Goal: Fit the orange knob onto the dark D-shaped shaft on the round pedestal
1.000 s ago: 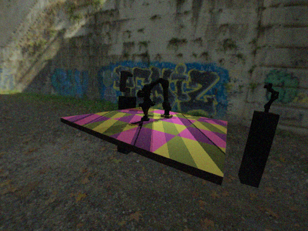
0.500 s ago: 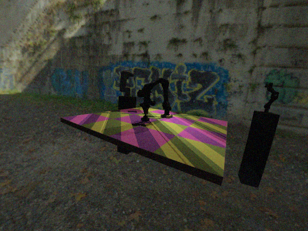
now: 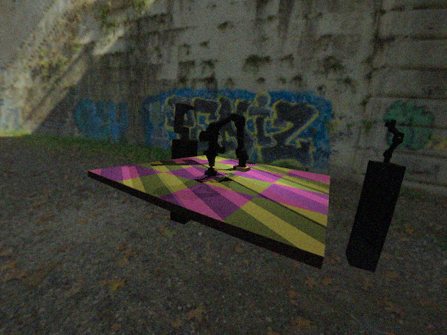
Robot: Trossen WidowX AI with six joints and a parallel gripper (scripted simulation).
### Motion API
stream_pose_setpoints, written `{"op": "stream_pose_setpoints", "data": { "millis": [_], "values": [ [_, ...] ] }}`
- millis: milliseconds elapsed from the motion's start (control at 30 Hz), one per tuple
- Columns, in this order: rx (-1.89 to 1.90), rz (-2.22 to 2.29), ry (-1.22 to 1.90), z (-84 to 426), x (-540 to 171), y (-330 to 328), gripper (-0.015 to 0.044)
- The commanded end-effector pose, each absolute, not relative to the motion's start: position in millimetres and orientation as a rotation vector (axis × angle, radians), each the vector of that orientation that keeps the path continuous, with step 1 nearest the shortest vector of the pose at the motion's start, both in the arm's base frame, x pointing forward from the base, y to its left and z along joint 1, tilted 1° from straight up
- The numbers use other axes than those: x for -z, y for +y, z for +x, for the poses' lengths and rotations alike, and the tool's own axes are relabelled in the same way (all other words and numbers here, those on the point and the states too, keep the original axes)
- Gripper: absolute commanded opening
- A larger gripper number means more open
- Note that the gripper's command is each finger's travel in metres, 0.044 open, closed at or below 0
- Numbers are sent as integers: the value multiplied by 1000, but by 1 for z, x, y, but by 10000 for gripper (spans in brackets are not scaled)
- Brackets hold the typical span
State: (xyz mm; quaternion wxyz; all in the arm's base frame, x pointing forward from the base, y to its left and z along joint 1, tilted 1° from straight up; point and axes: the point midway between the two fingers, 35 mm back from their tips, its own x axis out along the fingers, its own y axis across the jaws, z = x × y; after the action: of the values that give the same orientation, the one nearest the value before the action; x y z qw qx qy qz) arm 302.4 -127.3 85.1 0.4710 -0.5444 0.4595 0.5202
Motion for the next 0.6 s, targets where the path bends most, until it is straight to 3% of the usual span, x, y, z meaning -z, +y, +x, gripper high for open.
{"op": "stream_pose_setpoints", "data": {
  "millis": [0,567],
  "values": [
    [-1277,-1337,1121,302,-84,-127,0],
    [-1418,-1482,1015,305,-90,-128,0]
  ]
}}
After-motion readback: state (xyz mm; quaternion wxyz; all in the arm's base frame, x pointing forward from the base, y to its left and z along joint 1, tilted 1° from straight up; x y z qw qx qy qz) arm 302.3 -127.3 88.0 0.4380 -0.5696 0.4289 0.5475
